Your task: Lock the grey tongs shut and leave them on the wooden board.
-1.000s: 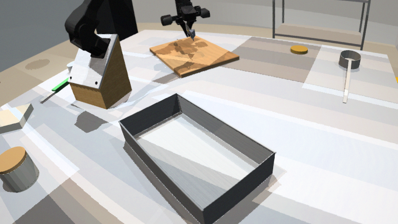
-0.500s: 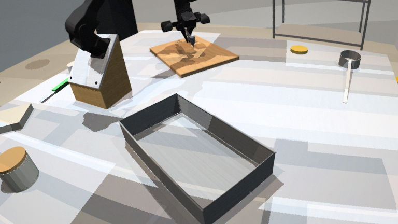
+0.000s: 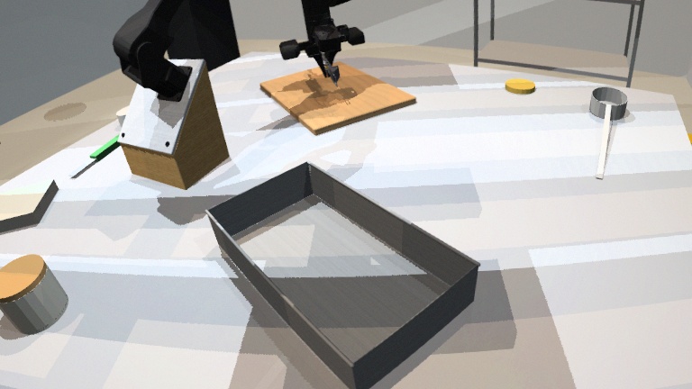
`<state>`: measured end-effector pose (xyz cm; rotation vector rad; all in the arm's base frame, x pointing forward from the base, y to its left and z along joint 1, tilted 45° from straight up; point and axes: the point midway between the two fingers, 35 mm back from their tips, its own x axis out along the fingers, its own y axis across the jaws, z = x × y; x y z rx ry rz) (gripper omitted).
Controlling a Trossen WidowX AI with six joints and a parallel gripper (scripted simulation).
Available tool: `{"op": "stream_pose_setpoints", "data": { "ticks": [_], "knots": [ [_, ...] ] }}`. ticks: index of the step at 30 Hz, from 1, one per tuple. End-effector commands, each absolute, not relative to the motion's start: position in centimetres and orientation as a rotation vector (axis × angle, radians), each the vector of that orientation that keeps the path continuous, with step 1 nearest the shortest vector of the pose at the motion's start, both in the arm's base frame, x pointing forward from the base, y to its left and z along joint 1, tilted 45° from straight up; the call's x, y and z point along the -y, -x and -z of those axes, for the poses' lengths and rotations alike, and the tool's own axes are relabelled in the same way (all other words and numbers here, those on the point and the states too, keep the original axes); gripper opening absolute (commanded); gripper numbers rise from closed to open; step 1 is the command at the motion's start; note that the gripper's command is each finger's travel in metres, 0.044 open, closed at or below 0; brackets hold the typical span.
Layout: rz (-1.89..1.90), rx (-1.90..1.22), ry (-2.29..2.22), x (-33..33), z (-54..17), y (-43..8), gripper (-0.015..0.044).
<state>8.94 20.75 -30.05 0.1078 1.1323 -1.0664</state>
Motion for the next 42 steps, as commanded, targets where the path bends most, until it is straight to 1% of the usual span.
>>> {"op": "stream_pose_setpoints", "data": {
  "ticks": [1,16,17,20,24,28,33,42],
  "knots": [
    [1.066,-1.132,-0.108,-20.8,30.0,-8.9,0.0034],
    [1.066,-1.132,-0.108,-20.8,30.0,-8.9,0.0428],
    [1.066,-1.132,-0.108,-20.8,30.0,-8.9,0.0440],
    [1.066,-1.132,-0.108,-20.9,29.9,-9.1,0.0440],
    [1.068,-1.126,-0.101,-21.8,27.6,-11.4,0.0440],
    [1.082,-1.106,-0.090,-22.9,22.7,-15.9,0.0440],
    [1.102,-1.084,-0.070,-22.7,16.9,-20.9,0.0440],
    [1.105,-1.082,-0.071,-23.1,15.5,-21.5,0.0440]
  ]
}}
